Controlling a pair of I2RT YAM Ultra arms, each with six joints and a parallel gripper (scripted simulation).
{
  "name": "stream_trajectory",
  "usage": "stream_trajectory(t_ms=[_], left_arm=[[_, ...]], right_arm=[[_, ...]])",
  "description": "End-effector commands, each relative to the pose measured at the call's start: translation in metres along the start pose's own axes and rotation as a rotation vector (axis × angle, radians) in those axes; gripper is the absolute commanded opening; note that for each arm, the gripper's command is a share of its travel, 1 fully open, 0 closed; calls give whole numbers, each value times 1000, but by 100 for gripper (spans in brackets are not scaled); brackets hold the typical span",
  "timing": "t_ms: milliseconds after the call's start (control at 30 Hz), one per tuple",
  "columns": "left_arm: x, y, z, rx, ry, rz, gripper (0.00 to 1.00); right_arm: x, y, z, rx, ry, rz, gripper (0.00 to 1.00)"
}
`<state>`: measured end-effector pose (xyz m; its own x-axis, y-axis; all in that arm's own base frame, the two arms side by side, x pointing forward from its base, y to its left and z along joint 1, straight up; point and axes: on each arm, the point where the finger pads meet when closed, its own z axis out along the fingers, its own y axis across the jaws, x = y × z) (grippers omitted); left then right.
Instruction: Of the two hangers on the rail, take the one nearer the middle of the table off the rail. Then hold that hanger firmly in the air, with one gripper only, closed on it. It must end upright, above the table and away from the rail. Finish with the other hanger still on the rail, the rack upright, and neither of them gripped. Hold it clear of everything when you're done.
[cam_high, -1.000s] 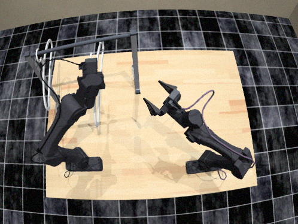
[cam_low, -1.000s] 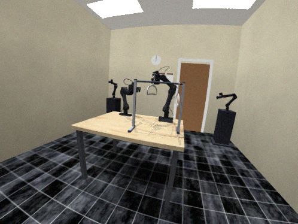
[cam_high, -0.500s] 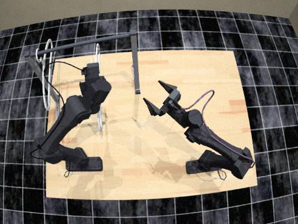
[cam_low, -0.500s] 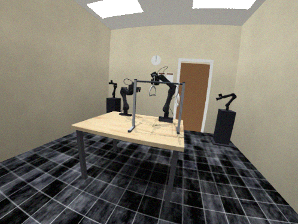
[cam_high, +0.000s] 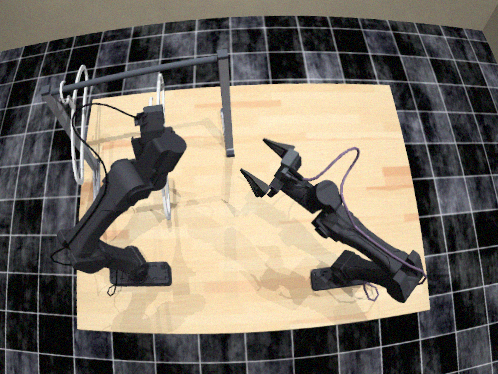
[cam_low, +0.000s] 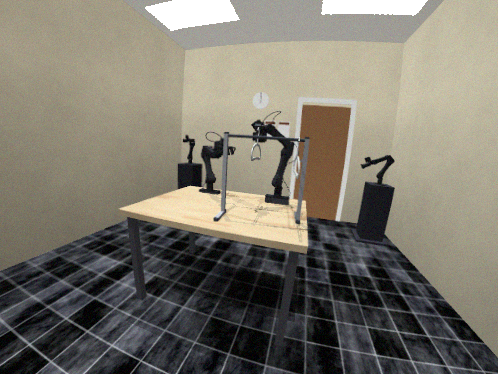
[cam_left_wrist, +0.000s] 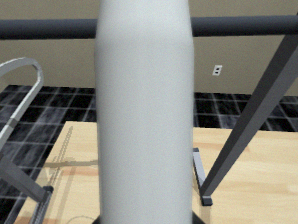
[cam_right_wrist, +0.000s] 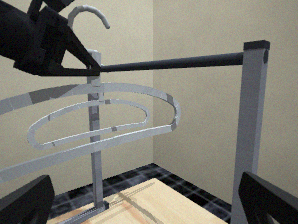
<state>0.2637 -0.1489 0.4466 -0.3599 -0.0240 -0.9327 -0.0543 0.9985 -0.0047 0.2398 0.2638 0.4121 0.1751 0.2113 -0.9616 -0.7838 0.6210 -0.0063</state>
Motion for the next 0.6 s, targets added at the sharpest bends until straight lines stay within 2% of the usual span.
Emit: stream_trajectory(t_ms=[0,133,567], left_arm=[[-8,8,-5,-31,-21,-10,0],[-8,8,-5,-31,-21,-10,0],[-8,9,-5,-24,-21,-13,0]], right_arm=[[-20,4,-6,-40,18,12,100],[-31,1,-8,-25,-14,-3,100],[-31,1,-8,-25,-14,-3,100]])
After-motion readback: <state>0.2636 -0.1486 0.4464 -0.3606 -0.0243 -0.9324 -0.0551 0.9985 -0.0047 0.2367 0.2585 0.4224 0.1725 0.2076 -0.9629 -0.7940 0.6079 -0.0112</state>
